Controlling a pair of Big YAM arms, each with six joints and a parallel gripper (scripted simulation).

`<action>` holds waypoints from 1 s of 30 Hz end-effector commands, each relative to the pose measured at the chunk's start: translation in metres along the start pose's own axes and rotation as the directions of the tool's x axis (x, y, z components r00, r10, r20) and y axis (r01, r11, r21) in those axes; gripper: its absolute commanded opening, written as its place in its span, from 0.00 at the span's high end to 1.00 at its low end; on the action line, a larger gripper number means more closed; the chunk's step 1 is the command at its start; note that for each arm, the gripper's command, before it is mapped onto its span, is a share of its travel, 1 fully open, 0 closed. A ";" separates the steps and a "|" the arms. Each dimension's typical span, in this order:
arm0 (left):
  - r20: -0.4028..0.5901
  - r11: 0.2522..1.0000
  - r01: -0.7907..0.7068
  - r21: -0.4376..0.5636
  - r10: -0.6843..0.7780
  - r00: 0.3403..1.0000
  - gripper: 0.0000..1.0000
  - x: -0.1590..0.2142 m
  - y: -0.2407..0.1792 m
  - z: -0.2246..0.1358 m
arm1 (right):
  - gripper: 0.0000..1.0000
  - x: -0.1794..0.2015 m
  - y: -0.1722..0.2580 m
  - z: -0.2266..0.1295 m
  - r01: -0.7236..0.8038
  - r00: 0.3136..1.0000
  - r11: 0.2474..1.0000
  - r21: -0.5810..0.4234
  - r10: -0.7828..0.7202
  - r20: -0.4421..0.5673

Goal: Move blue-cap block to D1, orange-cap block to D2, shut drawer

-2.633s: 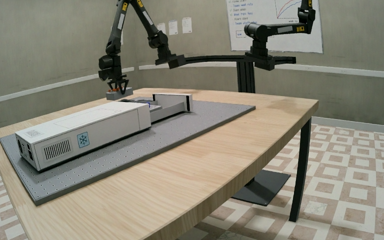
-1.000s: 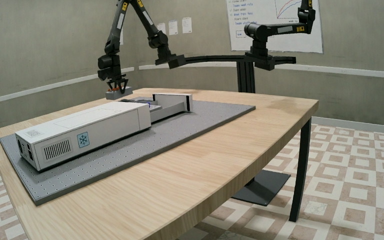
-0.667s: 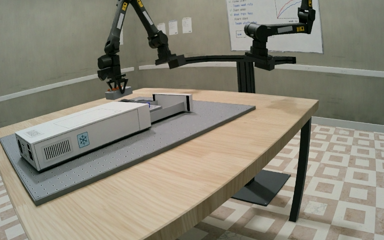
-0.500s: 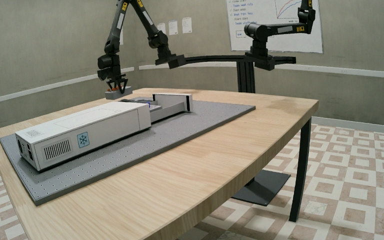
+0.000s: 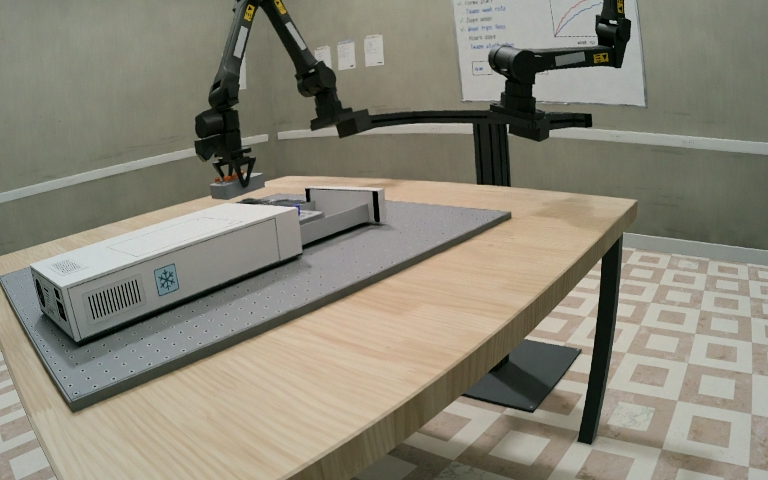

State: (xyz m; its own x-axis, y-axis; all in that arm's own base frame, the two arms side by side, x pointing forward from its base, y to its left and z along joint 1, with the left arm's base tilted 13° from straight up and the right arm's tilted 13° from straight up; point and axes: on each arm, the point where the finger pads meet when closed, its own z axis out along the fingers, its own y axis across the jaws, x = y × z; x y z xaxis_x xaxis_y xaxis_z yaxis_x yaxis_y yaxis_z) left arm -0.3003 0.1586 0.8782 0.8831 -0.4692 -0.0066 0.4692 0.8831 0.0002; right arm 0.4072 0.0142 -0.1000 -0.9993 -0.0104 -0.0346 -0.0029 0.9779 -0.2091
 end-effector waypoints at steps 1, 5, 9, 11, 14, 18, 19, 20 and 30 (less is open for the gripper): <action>-0.035 1.000 0.002 0.001 -0.002 0.999 1.00 0.024 0.001 0.008 | 1.00 -0.049 0.009 -0.042 -0.018 0.992 1.000 -0.019 0.020 0.122; -0.035 1.000 0.002 0.001 -0.002 0.999 1.00 0.024 0.001 0.008 | 1.00 -0.050 0.009 -0.041 -0.019 0.992 1.000 -0.020 0.021 0.127; -0.035 1.000 0.002 0.001 -0.002 0.999 1.00 0.024 0.001 0.008 | 1.00 -0.051 0.009 -0.041 -0.020 0.991 1.000 -0.021 0.022 0.132; -0.035 1.000 0.002 0.001 -0.002 0.999 1.00 0.024 0.001 0.008 | 1.00 -0.052 0.009 -0.040 -0.021 0.990 1.000 -0.021 0.023 0.136; -0.035 1.000 0.002 0.001 -0.002 0.999 1.00 0.024 0.001 0.008 | 1.00 -0.054 0.009 -0.040 -0.022 0.990 1.000 -0.022 0.025 0.141; -0.035 1.000 0.002 0.001 -0.002 0.999 1.00 0.024 0.001 0.008 | 1.00 -0.054 0.009 -0.039 -0.022 0.990 1.000 -0.022 0.025 0.141; -0.035 1.000 0.002 0.001 -0.002 0.999 1.00 0.024 0.001 0.008 | 1.00 -0.051 0.009 -0.039 -0.019 0.991 1.000 -0.020 0.022 0.129; -0.035 1.000 0.002 0.001 -0.002 0.999 1.00 0.024 0.001 0.008 | 1.00 -0.050 0.009 -0.038 -0.019 0.991 1.000 -0.020 0.022 0.129; -0.035 1.000 0.002 0.001 -0.002 0.999 1.00 0.024 0.001 0.008 | 1.00 -0.052 0.009 -0.036 -0.021 0.990 1.000 -0.021 0.023 0.138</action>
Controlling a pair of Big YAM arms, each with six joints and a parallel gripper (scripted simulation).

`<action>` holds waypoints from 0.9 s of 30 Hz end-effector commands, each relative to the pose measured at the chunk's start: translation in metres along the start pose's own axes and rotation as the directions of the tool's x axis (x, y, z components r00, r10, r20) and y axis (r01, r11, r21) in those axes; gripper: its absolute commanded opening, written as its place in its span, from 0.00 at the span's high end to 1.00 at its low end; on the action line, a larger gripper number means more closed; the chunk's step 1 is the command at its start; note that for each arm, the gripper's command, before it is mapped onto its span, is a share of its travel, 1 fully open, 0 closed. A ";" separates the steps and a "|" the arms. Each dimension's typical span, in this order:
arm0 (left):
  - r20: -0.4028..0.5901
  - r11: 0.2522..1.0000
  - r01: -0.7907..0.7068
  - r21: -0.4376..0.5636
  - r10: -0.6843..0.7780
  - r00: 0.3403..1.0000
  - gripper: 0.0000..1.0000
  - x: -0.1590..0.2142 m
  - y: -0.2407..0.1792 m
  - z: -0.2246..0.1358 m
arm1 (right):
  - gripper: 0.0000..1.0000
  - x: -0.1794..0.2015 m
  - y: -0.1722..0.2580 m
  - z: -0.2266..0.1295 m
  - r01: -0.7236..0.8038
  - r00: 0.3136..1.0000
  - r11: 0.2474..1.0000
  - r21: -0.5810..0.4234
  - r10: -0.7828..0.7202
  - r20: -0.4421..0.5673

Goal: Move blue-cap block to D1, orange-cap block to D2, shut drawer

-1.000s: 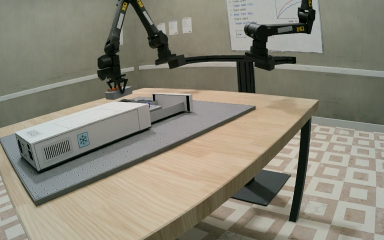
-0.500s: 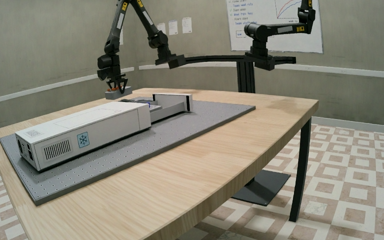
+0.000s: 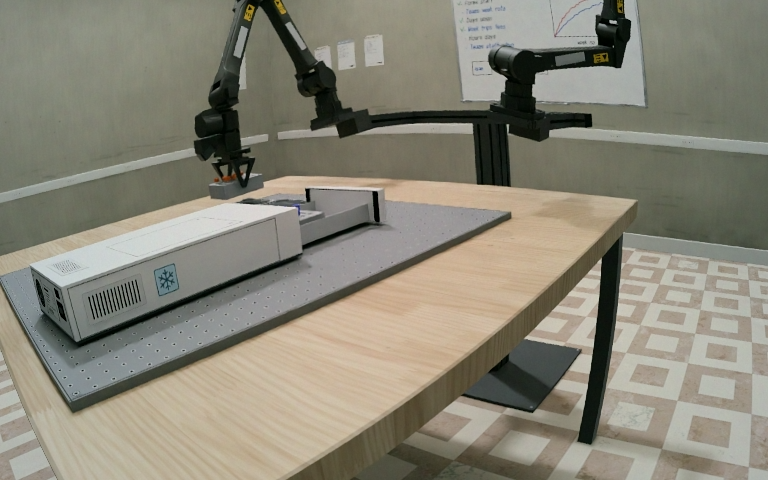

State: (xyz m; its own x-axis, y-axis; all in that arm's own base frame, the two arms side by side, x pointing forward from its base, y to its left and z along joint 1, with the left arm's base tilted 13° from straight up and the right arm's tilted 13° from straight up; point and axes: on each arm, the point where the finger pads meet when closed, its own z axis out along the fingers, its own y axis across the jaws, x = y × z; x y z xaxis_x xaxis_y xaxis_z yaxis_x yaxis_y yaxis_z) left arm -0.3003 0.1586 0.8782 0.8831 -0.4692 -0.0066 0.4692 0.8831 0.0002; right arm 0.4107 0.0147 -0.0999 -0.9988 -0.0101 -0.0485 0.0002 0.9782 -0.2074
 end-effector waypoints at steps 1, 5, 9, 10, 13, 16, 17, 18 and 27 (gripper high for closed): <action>-0.035 1.000 0.002 0.001 -0.002 0.999 1.00 0.024 0.001 0.008 | 1.00 -0.048 0.009 -0.035 -0.017 0.992 1.000 -0.019 0.020 0.123; -0.035 1.000 0.002 0.001 -0.002 0.999 1.00 0.024 0.001 0.008 | 1.00 -0.048 0.009 -0.034 -0.017 0.992 1.000 -0.019 0.019 0.123; -0.035 1.000 0.002 0.001 -0.002 0.999 1.00 0.024 0.001 0.008 | 1.00 -0.048 0.009 -0.033 -0.016 0.992 1.000 -0.020 0.019 0.127; -0.035 1.000 0.002 0.001 -0.002 0.999 1.00 0.024 0.001 0.008 | 1.00 -0.048 0.009 -0.033 -0.015 0.992 1.000 -0.019 0.017 0.127; -0.035 1.000 0.002 0.001 -0.002 0.999 1.00 0.024 0.001 0.008 | 1.00 -0.047 0.008 -0.032 -0.011 0.992 1.000 -0.019 0.013 0.127; -0.035 1.000 0.002 0.001 -0.002 0.999 1.00 0.024 0.001 0.008 | 1.00 -0.047 0.007 -0.030 -0.008 0.992 1.000 -0.018 0.010 0.127; -0.035 1.000 0.002 0.001 -0.002 0.999 1.00 0.024 0.001 0.008 | 1.00 -0.046 0.007 -0.030 -0.007 0.992 1.000 -0.018 0.009 0.126; -0.035 1.000 0.002 0.001 -0.002 0.999 1.00 0.024 0.001 0.008 | 1.00 -0.046 0.006 -0.029 -0.006 0.992 1.000 -0.017 0.008 0.126; -0.035 1.000 0.002 0.001 -0.002 0.999 1.00 0.024 0.001 0.008 | 1.00 -0.043 0.004 -0.026 0.000 0.992 1.000 -0.016 0.002 0.125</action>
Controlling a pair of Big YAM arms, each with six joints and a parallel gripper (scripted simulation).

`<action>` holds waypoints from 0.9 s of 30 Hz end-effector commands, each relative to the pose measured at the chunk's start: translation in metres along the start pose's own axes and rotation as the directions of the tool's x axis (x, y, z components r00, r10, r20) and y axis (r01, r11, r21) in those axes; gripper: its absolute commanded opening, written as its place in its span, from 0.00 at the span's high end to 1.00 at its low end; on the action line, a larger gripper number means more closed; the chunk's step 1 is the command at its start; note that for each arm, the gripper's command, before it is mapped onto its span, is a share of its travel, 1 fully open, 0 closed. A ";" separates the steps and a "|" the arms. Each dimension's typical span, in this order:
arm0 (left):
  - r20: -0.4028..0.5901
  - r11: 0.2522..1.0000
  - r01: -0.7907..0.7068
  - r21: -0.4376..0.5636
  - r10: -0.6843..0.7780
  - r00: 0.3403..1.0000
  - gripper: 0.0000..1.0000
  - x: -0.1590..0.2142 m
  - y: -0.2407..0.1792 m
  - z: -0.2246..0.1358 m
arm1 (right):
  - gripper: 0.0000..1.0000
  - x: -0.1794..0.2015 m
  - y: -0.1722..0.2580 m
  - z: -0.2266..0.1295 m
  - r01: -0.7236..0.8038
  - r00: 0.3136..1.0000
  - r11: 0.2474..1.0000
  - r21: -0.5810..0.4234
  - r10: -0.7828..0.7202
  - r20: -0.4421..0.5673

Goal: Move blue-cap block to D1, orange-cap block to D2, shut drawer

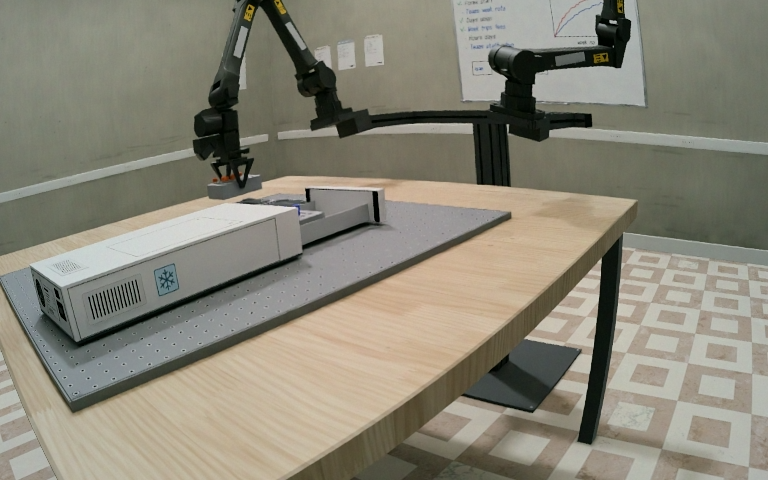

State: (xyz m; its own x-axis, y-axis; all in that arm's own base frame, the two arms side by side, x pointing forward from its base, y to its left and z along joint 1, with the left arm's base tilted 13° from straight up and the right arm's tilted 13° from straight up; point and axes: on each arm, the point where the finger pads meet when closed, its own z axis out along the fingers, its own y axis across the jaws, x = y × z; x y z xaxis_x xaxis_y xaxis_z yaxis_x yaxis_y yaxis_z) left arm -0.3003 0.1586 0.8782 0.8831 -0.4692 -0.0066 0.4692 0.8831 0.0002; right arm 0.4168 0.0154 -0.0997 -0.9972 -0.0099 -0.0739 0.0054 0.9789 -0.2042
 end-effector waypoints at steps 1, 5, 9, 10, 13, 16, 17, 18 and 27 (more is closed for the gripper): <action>-0.035 1.000 0.002 0.001 -0.002 0.999 1.00 0.024 0.001 0.008 | 1.00 -0.036 0.003 -0.024 0.005 0.995 1.000 -0.013 -0.003 0.099; -0.035 1.000 0.002 0.001 -0.002 0.999 1.00 0.024 0.001 0.008 | 1.00 -0.022 0.001 -0.018 0.010 0.998 1.000 -0.008 -0.009 0.064; -0.035 1.000 0.002 0.001 -0.002 0.999 1.00 0.024 0.001 0.008 | 1.00 -0.013 -0.002 -0.013 0.007 0.998 1.000 -0.008 -0.007 0.063; -0.035 1.000 0.002 0.001 -0.002 0.999 1.00 0.024 0.001 0.008 | 1.00 -0.012 -0.002 -0.013 0.007 0.998 1.000 -0.008 -0.006 0.063; -0.035 1.000 0.002 0.001 -0.002 0.999 1.00 0.024 0.001 0.008 | 1.00 -0.012 -0.002 -0.012 0.007 0.998 1.000 -0.008 -0.006 0.063; -0.035 1.000 0.002 0.001 -0.002 0.999 1.00 0.024 0.001 0.008 | 1.00 -0.023 -0.003 -0.016 0.000 0.996 1.000 -0.011 0.001 0.095; -0.035 1.000 0.002 0.001 -0.002 0.999 1.00 0.024 0.001 0.008 | 1.00 -0.027 -0.002 -0.018 0.002 0.996 1.000 -0.011 -0.001 0.091; -0.035 1.000 0.002 0.001 -0.002 0.999 1.00 0.024 0.001 0.008 | 1.00 -0.028 -0.002 -0.018 0.005 0.996 1.000 -0.010 -0.004 0.088; -0.035 1.000 0.002 0.001 -0.002 0.999 1.00 0.024 0.001 0.008 | 1.00 -0.029 0.000 -0.018 0.008 0.995 1.000 -0.012 -0.007 0.098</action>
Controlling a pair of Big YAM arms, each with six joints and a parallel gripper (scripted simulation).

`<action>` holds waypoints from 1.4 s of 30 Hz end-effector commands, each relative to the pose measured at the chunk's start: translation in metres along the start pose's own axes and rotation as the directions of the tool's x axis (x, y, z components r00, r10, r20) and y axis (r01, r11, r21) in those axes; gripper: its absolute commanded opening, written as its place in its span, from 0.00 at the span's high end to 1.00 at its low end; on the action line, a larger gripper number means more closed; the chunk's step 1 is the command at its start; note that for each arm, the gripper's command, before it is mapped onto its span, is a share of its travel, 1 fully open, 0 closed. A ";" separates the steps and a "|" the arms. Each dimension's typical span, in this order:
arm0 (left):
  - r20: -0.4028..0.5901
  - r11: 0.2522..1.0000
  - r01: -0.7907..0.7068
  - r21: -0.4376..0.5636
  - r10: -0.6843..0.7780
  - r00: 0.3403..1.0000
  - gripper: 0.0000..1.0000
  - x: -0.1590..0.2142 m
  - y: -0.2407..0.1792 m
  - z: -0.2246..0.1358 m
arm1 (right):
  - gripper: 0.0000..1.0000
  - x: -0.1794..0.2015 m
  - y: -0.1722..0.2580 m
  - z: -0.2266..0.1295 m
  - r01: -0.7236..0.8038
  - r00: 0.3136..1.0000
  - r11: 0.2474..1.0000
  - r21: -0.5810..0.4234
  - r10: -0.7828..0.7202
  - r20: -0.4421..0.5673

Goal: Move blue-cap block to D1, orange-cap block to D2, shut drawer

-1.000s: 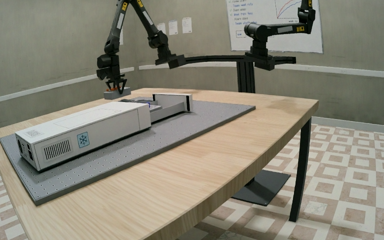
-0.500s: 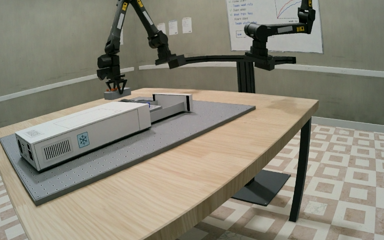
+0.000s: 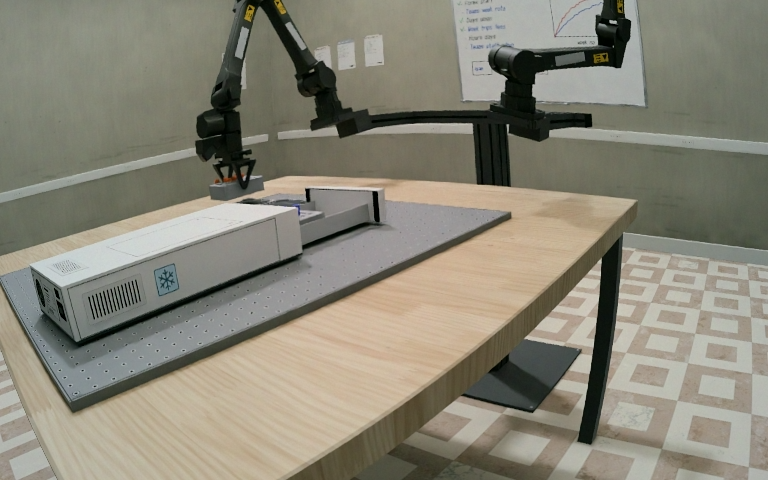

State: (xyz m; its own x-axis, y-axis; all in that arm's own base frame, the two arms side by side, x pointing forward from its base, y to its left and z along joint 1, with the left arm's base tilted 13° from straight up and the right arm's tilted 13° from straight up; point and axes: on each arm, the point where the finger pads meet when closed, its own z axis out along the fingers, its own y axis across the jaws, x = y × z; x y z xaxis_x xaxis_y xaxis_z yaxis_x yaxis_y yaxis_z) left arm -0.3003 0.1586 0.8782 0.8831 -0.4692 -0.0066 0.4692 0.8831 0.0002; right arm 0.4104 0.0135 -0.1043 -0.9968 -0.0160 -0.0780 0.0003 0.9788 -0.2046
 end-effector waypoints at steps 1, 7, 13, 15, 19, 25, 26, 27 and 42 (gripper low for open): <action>-0.035 1.000 0.002 0.001 -0.002 0.999 1.00 0.024 0.001 0.008 | 1.00 -0.036 0.001 -0.022 0.002 0.996 1.000 -0.012 -0.001 0.092; -0.035 1.000 0.002 0.001 -0.002 0.999 1.00 0.024 0.001 0.008 | 1.00 -0.031 0.000 -0.019 0.003 0.997 1.000 -0.011 -0.002 0.084; -0.035 1.000 0.002 0.001 -0.002 0.999 1.00 0.024 0.001 0.008 | 1.00 -0.018 -0.001 -0.014 0.005 0.998 1.000 -0.008 -0.005 0.064; -0.035 1.000 0.002 0.001 -0.002 0.999 1.00 0.024 0.001 0.008 | 1.00 -0.013 -0.002 -0.012 0.007 0.998 1.000 -0.007 -0.007 0.055; -0.035 1.000 0.002 0.001 -0.002 0.999 1.00 0.024 0.001 0.008 | 1.00 -0.012 -0.002 -0.012 0.007 0.999 1.000 -0.007 -0.007 0.053; -0.035 1.000 0.002 0.001 -0.002 0.999 1.00 0.024 0.001 0.008 | 1.00 -0.028 0.001 -0.018 0.007 0.997 1.000 -0.010 -0.006 0.072; -0.035 1.000 0.002 0.001 -0.002 0.999 1.00 0.024 0.001 0.008 | 1.00 -0.028 0.001 -0.018 0.007 0.997 1.000 -0.010 -0.006 0.072; -0.035 1.000 0.002 0.001 -0.002 0.999 1.00 0.024 0.001 0.008 | 1.00 -0.028 0.001 -0.018 0.007 0.997 1.000 -0.010 -0.006 0.072; -0.035 1.000 0.002 0.001 -0.002 0.999 1.00 0.024 0.001 0.008 | 1.00 -0.029 0.001 -0.017 0.007 0.997 1.000 -0.010 -0.006 0.070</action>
State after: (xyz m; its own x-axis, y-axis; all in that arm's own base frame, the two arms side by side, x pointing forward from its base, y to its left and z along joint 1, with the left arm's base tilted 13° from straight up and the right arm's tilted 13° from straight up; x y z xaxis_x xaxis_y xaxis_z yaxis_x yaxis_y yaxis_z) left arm -0.3003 0.1586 0.8782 0.8831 -0.4692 -0.0066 0.4692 0.8831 0.0002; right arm 0.4054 0.0122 -0.1072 -0.9968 -0.0186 -0.0779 -0.0022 0.9788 -0.2048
